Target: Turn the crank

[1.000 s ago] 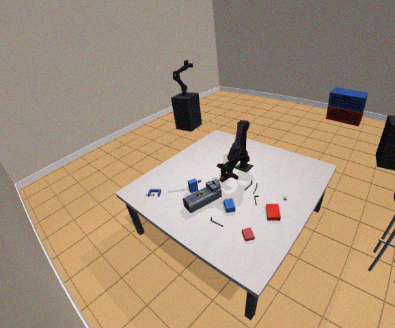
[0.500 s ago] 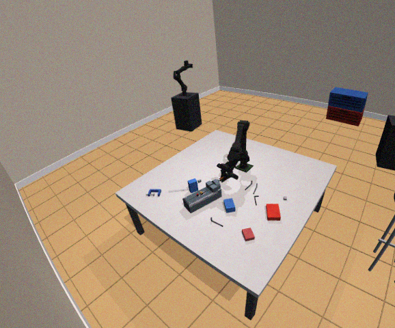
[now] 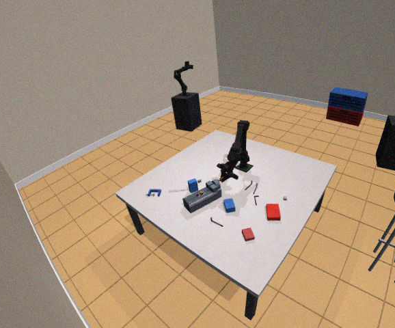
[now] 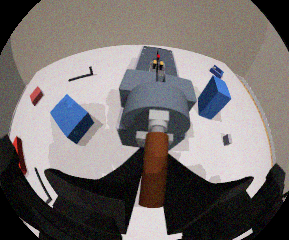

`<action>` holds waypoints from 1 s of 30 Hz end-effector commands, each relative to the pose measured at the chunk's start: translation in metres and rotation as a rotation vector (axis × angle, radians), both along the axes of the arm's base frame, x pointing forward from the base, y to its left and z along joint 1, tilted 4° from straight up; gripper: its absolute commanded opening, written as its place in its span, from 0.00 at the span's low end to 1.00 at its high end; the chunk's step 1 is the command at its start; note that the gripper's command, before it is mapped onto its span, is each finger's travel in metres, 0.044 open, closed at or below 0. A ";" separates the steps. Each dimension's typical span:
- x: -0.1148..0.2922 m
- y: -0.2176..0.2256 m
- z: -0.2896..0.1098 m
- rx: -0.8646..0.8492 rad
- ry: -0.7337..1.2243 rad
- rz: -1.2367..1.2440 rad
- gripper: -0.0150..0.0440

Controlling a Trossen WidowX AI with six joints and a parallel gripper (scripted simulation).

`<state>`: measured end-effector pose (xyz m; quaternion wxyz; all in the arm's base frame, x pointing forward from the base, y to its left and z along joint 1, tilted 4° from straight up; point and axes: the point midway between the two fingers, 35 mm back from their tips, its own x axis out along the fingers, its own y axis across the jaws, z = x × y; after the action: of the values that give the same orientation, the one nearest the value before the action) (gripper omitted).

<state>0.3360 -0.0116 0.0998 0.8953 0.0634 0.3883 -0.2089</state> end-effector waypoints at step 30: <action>0.002 0.001 0.049 0.001 0.000 0.000 1.00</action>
<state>0.3376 -0.0103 0.1346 0.8921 0.0592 0.3963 -0.2086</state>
